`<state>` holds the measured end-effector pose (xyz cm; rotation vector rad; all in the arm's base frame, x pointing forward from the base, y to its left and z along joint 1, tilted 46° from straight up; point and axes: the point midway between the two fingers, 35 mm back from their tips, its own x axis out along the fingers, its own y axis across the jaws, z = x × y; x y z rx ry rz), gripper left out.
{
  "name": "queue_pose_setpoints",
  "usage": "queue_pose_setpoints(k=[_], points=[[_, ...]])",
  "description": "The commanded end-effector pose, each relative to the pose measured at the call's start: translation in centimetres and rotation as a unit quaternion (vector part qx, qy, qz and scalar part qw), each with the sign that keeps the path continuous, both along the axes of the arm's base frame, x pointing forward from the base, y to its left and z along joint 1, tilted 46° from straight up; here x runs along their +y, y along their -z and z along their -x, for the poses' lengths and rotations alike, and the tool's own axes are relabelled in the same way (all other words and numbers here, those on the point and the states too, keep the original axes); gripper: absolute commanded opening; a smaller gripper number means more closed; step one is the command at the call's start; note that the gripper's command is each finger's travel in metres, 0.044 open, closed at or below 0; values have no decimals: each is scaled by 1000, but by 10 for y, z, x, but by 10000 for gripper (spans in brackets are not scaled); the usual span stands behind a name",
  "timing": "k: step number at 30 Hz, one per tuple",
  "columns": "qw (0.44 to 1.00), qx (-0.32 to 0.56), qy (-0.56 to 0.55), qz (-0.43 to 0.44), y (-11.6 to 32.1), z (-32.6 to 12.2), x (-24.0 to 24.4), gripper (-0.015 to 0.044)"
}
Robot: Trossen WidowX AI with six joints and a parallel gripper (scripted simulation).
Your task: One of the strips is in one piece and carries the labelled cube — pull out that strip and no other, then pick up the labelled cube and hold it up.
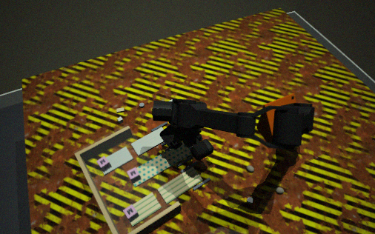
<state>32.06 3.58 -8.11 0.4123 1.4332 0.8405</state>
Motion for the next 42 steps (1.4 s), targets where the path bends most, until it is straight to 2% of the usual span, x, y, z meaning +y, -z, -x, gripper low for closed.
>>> queue_pose_setpoints(k=[1, 42], points=[[1000, 9, -7, 3, 4, 13, 1, 0], [1000, 10, -7, 3, 13, 72, -16, 0]])
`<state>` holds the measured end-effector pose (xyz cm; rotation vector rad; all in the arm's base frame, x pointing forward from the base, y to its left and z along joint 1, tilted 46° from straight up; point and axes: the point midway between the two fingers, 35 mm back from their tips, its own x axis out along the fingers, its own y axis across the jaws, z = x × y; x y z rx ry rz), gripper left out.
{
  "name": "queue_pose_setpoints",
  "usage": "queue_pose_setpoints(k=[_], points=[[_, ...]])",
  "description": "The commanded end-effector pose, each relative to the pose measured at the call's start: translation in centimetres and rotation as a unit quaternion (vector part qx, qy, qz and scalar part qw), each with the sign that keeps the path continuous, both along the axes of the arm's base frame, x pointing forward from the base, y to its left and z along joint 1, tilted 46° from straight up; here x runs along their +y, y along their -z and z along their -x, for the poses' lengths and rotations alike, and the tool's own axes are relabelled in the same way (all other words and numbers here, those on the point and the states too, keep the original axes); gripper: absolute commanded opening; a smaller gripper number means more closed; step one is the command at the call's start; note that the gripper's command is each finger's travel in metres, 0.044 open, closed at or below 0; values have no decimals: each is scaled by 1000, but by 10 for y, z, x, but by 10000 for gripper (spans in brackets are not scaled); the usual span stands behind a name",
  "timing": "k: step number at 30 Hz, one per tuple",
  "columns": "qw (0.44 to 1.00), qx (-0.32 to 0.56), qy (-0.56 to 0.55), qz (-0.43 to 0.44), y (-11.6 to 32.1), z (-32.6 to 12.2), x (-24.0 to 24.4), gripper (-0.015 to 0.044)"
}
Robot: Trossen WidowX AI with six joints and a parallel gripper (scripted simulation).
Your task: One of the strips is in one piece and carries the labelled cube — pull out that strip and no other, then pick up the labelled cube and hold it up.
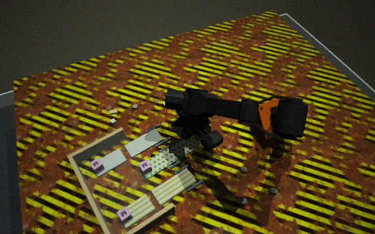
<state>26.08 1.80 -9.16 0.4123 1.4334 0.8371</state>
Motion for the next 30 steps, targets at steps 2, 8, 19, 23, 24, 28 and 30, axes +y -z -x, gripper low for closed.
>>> queue_pose_setpoints(k=[2, 8, 19, 23, 24, 28, 30], points=[[1000, 10, -8, 2, 3, 15, 1, 0], [1000, 10, -8, 2, 4, 23, -1, 0], [1000, 11, -8, 3, 7, 38, -5, 0], [1000, 11, -8, 3, 7, 44, -7, 0], [1000, 11, -8, 3, 8, 45, -7, 0], [1000, 11, -8, 3, 8, 51, -9, 0], [1000, 11, -8, 3, 9, 53, -10, 0]])
